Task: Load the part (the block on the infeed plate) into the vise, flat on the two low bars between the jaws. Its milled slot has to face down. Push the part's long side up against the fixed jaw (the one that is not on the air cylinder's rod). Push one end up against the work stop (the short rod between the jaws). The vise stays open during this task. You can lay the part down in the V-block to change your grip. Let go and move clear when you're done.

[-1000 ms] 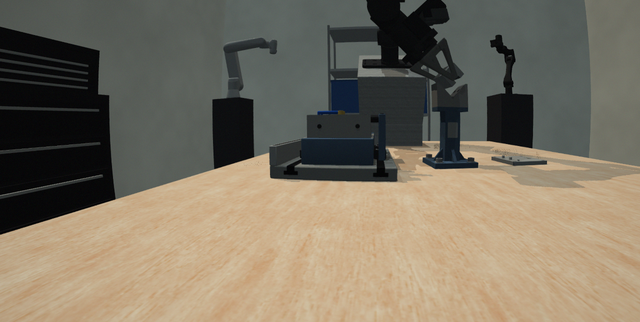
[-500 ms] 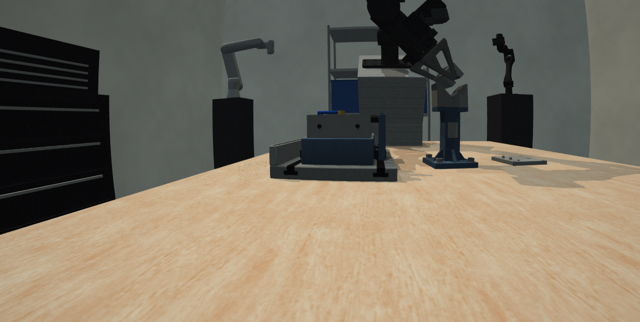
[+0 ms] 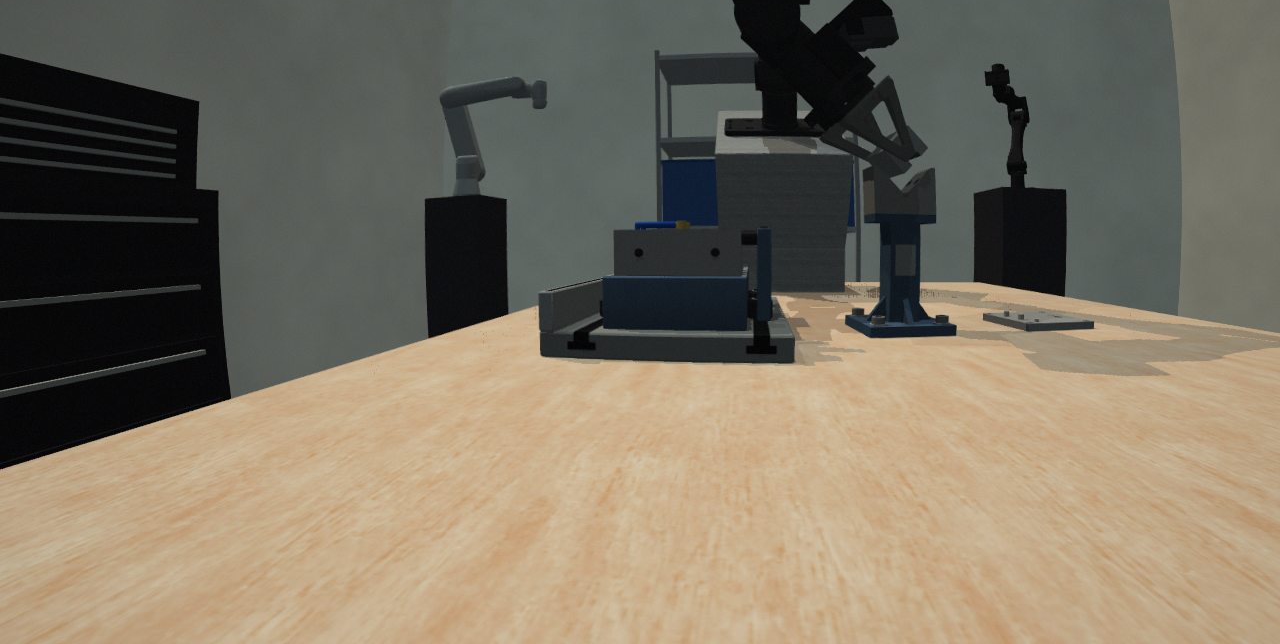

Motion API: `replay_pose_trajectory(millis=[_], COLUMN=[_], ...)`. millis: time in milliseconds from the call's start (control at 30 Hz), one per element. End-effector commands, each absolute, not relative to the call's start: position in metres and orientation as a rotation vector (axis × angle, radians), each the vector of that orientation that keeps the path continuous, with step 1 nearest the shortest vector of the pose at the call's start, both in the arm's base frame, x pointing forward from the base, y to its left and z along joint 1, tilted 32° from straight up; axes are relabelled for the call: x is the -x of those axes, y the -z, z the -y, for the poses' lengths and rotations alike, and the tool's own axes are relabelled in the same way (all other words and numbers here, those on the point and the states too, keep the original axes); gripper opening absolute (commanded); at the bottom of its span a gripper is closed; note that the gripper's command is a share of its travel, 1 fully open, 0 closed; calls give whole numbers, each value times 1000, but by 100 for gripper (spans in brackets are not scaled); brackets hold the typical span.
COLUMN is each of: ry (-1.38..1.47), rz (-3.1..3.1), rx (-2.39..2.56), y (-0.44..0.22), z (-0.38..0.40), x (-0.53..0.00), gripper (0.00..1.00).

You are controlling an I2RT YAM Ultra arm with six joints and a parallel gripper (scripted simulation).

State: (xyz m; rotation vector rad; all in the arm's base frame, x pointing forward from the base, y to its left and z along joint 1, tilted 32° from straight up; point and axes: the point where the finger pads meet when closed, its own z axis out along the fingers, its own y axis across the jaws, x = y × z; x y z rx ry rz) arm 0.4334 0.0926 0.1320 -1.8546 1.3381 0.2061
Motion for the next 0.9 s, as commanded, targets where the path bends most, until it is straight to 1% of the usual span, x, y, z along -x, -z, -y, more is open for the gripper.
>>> replay_pose_trajectory(millis=[0,400,867], ry=[-212,-216,-133], rz=[-1313,-1324,-1338], rx=[1835,1837,1863], y=[-150,-147,-144], z=[-93,-96,-97], x=[-424,-423,-431], gripper=[0,0,0])
